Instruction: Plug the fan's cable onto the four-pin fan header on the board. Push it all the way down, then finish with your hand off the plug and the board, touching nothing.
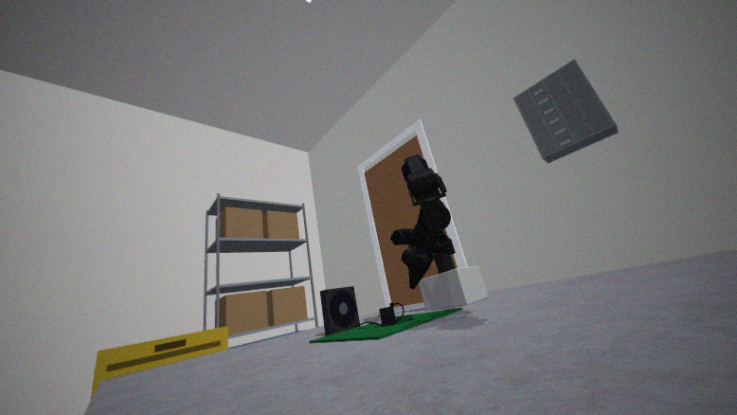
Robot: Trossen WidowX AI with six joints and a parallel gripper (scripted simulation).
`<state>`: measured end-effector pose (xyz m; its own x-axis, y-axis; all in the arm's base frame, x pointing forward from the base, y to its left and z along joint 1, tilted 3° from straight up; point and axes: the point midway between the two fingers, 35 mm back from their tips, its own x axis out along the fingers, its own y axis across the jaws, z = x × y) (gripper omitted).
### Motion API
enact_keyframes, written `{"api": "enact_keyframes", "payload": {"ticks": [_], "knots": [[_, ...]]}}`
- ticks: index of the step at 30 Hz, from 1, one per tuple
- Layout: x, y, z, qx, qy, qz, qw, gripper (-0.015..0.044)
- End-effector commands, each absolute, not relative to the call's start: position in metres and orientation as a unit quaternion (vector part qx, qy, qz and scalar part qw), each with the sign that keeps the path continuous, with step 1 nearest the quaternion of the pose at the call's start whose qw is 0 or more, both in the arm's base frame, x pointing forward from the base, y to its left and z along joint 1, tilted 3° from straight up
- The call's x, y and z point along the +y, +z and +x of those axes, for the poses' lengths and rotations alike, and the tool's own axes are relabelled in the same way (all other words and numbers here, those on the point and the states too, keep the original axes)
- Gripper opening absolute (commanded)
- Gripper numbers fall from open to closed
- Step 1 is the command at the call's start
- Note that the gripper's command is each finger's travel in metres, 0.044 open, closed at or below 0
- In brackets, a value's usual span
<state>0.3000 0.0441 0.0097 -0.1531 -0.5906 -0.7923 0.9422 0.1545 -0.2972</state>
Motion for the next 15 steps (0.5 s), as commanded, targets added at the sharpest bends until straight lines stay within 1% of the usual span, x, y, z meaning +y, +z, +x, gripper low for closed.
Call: {"api": "enact_keyframes", "payload": {"ticks": [1, 15], "knots": [[0.045, 0.014, 0.302, 0.474, -0.594, 0.225, 0.61, 0.044], [0.049, 0.035, 0.318, 0.565, -0.472, 0.31, 0.601, 0.044]]}}
